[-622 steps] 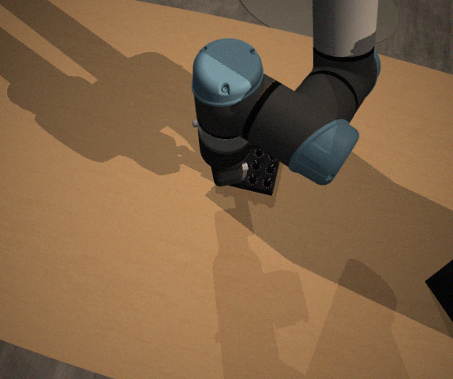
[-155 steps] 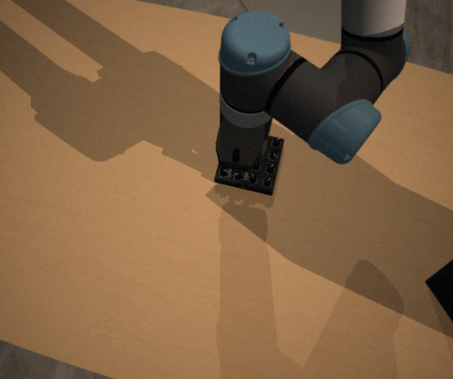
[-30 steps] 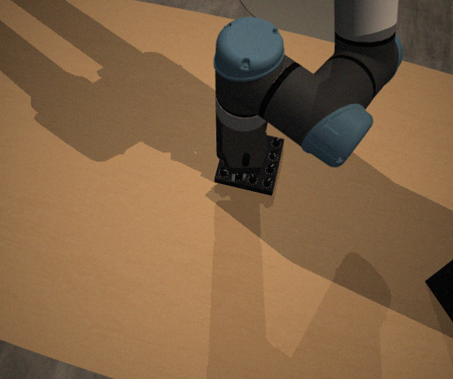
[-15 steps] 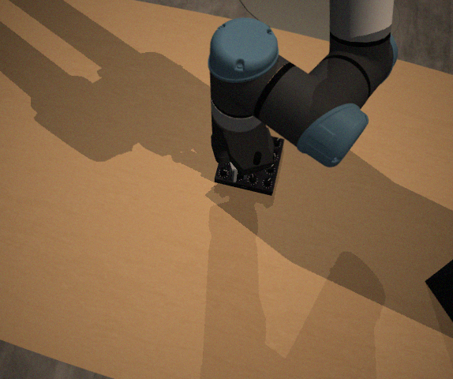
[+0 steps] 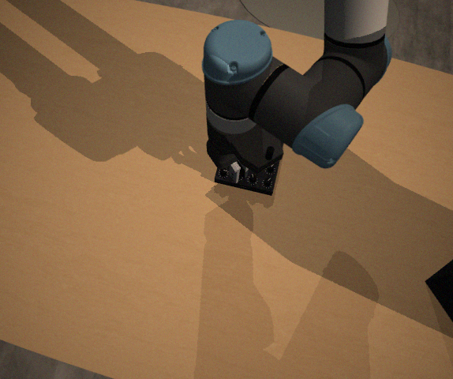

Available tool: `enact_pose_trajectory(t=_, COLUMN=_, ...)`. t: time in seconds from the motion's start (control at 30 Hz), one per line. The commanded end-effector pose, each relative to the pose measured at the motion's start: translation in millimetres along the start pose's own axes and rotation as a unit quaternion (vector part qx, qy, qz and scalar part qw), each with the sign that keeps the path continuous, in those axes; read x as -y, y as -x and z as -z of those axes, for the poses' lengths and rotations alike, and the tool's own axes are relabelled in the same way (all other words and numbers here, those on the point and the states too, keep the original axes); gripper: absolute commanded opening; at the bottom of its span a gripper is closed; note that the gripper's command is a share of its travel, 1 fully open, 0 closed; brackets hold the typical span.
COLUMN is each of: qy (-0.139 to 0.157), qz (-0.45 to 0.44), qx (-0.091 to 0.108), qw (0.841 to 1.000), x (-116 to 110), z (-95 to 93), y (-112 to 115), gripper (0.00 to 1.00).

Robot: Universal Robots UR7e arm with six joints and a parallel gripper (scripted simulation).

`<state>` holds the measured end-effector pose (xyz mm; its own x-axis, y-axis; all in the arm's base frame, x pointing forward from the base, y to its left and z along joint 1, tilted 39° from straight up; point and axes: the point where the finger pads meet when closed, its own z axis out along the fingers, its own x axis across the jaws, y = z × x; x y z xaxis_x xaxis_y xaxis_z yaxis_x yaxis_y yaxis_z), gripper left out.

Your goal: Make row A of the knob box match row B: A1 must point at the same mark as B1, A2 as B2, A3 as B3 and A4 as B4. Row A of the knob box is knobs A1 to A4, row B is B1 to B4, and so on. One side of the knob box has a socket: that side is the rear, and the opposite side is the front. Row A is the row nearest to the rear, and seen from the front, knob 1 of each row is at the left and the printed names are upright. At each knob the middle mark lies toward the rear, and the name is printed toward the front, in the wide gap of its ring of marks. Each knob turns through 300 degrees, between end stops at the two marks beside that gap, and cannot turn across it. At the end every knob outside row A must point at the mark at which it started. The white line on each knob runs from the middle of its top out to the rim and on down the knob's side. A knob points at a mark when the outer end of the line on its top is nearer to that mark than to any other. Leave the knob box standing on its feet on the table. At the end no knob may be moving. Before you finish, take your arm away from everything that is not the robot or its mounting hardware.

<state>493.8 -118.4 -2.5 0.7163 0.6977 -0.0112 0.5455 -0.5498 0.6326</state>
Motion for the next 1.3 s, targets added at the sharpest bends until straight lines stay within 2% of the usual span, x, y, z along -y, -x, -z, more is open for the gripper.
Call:
enact_pose_trajectory(t=0.0, qy=0.001, qz=0.055, qx=-0.001, qw=0.998, x=-0.3, z=0.3, y=-0.2, gripper=0.3)
enact_pose_trajectory(t=0.23, qy=0.001, qz=0.112, qx=-0.001, qw=0.994, x=-0.3, z=0.3, y=-0.2, gripper=0.3)
enact_pose_trajectory(t=0.6, qy=0.001, qz=0.221, qx=-0.001, qw=0.975, x=-0.3, z=0.3, y=-0.2, gripper=0.3)
enact_pose_trajectory(t=1.27, qy=0.001, qz=0.321, qx=-0.001, qw=0.947, x=-0.3, z=0.3, y=-0.2, gripper=0.3)
